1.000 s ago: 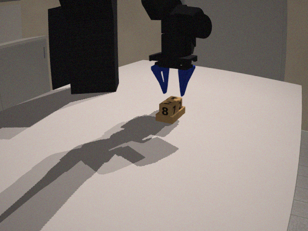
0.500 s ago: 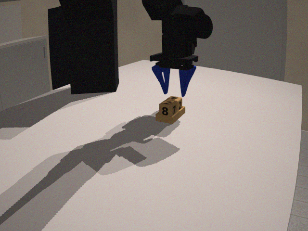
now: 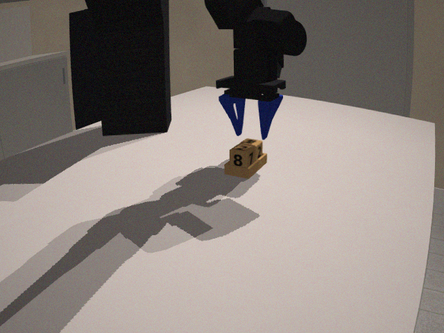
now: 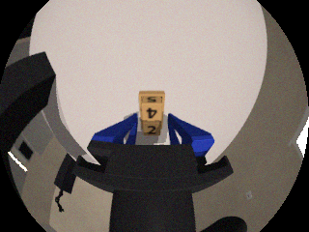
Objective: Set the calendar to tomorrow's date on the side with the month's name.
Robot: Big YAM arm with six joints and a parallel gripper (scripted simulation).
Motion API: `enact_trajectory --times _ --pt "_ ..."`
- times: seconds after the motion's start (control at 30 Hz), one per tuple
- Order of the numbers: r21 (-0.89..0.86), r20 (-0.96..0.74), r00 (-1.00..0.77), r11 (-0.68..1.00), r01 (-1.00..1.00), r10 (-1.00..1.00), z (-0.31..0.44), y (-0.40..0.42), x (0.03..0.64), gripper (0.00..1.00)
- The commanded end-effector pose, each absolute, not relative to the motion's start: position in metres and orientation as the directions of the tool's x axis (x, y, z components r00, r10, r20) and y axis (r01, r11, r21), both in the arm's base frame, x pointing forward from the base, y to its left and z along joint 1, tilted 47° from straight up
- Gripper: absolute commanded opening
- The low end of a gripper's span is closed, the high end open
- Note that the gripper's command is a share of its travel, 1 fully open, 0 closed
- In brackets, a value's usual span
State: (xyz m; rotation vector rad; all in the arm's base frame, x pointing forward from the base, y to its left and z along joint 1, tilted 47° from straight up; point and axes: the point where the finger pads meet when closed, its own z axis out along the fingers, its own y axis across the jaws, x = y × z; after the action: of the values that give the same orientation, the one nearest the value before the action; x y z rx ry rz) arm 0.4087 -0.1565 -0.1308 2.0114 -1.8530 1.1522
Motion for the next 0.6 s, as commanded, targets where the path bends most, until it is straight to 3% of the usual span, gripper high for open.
enact_trajectory --times 0.0,0.57 --pt "-0.362 0.633 -0.071 -0.214 -0.907 -0.771 -0.1266 -0.1609 0.4114 0.47" --pt "-0.364 0.633 -0.074 -0.212 -0.907 -0.770 -0.1283 -0.1616 0.4089 0.47"
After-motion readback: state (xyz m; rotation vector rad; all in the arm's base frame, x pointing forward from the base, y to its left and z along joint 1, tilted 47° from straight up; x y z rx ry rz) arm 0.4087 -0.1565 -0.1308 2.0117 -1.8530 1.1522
